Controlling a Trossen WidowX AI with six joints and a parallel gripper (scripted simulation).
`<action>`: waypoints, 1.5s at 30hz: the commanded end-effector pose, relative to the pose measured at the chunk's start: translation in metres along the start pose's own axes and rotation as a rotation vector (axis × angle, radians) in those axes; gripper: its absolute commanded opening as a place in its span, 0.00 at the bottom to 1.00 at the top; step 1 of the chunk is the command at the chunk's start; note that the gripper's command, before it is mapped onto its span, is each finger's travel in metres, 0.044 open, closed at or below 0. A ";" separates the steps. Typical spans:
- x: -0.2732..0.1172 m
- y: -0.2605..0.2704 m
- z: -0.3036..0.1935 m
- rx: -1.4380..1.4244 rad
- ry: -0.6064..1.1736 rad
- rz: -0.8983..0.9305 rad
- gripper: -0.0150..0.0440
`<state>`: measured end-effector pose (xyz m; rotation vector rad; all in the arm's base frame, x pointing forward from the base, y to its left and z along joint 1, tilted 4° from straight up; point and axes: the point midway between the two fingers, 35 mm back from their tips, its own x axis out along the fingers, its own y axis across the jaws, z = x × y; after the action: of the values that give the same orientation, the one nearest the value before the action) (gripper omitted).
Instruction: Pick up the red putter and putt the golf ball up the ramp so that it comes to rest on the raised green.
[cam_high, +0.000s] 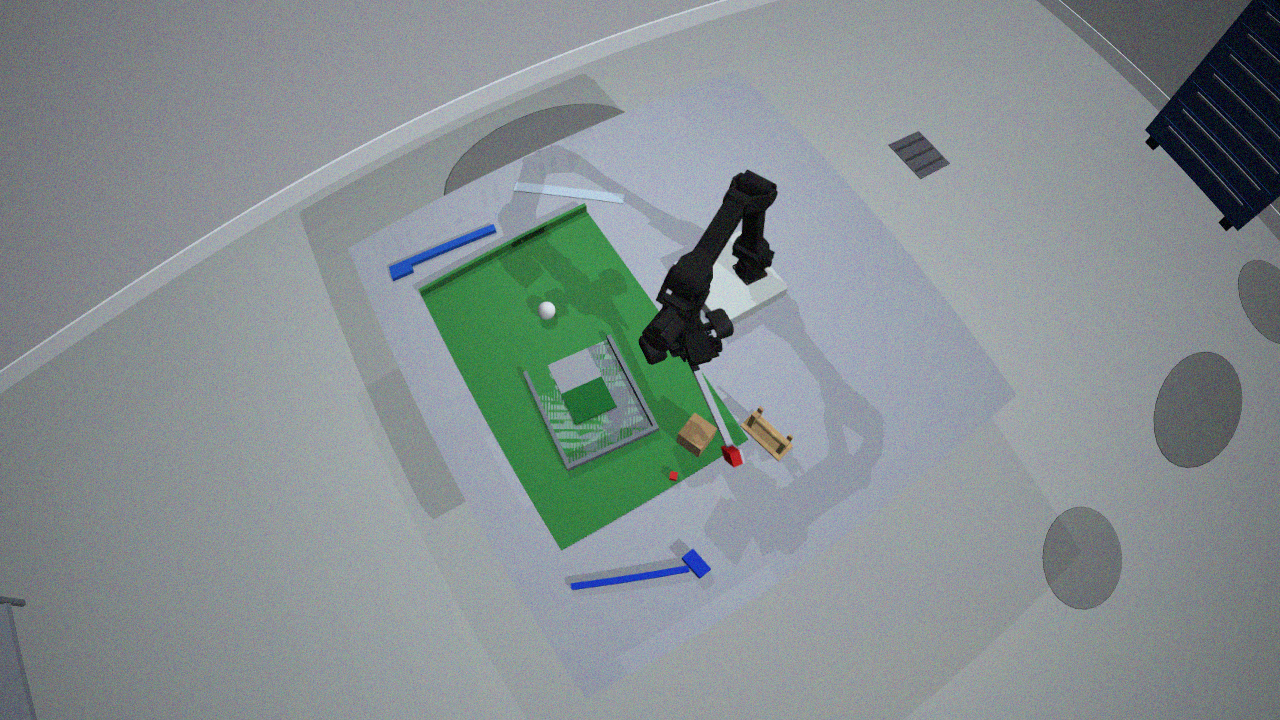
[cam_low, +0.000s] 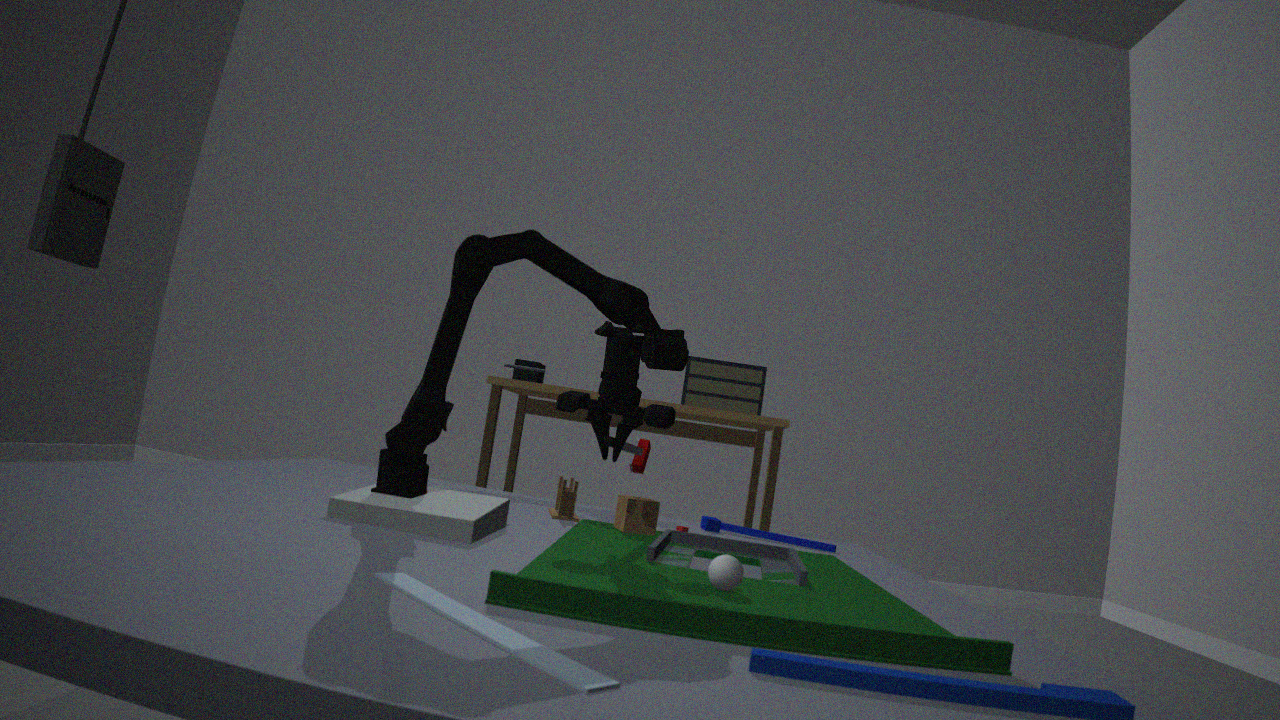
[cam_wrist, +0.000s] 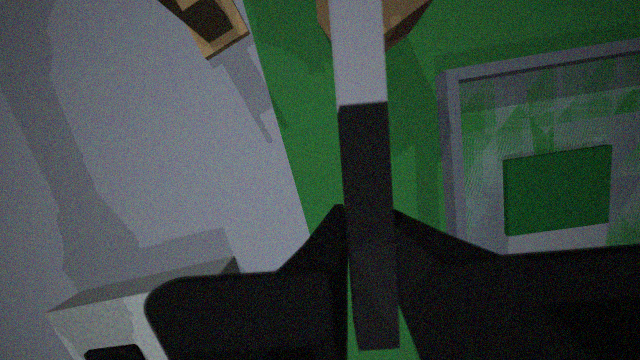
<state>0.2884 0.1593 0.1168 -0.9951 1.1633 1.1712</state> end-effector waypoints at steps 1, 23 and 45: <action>-0.009 -0.019 -0.025 0.134 0.013 -0.025 0.25; -0.044 -0.063 -0.151 0.714 0.082 -0.106 0.25; -0.081 -0.049 -0.284 1.296 0.151 -0.174 0.25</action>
<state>0.3052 -0.1138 0.1494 -0.2211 1.5373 0.1441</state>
